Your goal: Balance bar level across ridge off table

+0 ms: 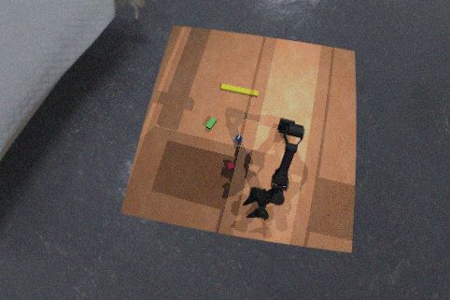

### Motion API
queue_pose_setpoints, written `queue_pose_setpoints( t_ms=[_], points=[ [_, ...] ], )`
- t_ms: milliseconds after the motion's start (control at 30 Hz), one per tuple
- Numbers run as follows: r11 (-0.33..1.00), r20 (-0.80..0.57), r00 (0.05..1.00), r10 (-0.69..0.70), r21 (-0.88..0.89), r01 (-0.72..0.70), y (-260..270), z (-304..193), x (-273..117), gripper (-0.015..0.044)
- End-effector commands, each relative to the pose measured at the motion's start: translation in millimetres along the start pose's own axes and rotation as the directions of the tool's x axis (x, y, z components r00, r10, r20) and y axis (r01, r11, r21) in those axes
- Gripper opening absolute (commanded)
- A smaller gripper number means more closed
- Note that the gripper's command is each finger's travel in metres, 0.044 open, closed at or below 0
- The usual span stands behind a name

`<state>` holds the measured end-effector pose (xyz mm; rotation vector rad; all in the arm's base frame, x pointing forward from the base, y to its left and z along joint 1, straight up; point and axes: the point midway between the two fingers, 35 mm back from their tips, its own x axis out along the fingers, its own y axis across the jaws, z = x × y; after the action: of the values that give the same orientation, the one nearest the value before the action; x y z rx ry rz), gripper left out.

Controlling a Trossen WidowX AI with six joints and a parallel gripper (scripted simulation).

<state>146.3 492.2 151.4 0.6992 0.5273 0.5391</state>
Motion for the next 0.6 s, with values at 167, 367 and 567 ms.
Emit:
queue_pose_setpoints(
  t_ms=[167, 367, 567],
  points=[
    [0.995, 0.046, 0.996, -0.074, -0.064, 0.077, -23.9, 26.9, 10.1, 0.0315],
    [0.980, 0.066, 0.986, -0.151, -0.122, 0.158, -48.2, 55.9, 28.9, 0.0315],
    [0.960, 0.091, 0.970, -0.226, -0.147, 0.238, -73.7, 87.5, 43.0, 0.0315]
  ],
)
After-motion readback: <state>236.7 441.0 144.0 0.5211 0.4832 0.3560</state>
